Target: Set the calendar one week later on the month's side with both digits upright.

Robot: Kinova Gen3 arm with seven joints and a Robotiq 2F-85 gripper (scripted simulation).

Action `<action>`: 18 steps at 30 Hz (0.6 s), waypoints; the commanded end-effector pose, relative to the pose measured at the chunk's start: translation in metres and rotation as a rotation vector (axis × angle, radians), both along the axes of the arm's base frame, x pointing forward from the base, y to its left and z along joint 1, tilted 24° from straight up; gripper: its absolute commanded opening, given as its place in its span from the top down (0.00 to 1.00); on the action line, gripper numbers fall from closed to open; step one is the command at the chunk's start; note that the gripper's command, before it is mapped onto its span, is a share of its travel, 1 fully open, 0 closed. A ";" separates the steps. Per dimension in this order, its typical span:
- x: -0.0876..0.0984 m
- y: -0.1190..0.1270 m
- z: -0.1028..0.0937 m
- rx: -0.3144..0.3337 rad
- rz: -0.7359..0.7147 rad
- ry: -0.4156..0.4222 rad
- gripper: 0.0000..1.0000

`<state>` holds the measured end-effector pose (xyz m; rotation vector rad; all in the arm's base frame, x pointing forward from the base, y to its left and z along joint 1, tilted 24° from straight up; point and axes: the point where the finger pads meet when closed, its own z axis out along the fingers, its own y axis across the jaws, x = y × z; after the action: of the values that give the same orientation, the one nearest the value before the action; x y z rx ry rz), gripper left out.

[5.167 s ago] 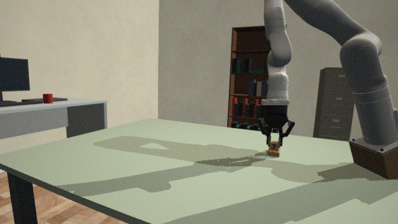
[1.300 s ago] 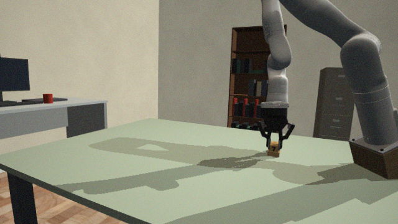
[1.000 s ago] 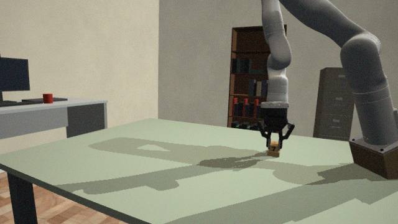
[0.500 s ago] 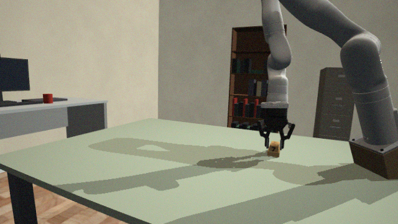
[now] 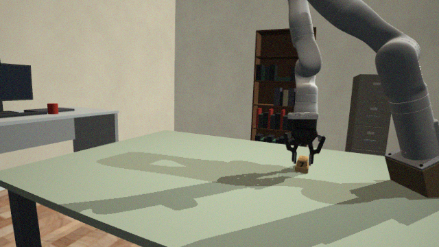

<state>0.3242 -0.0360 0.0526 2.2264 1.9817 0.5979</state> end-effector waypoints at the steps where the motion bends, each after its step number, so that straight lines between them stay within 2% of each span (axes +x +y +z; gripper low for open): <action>1: -0.001 0.000 0.001 0.000 -0.003 0.000 0.54; 18: -0.007 -0.004 0.022 -0.031 -0.013 0.006 0.54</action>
<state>0.3196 -0.0367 0.0684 2.2083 1.9844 0.5620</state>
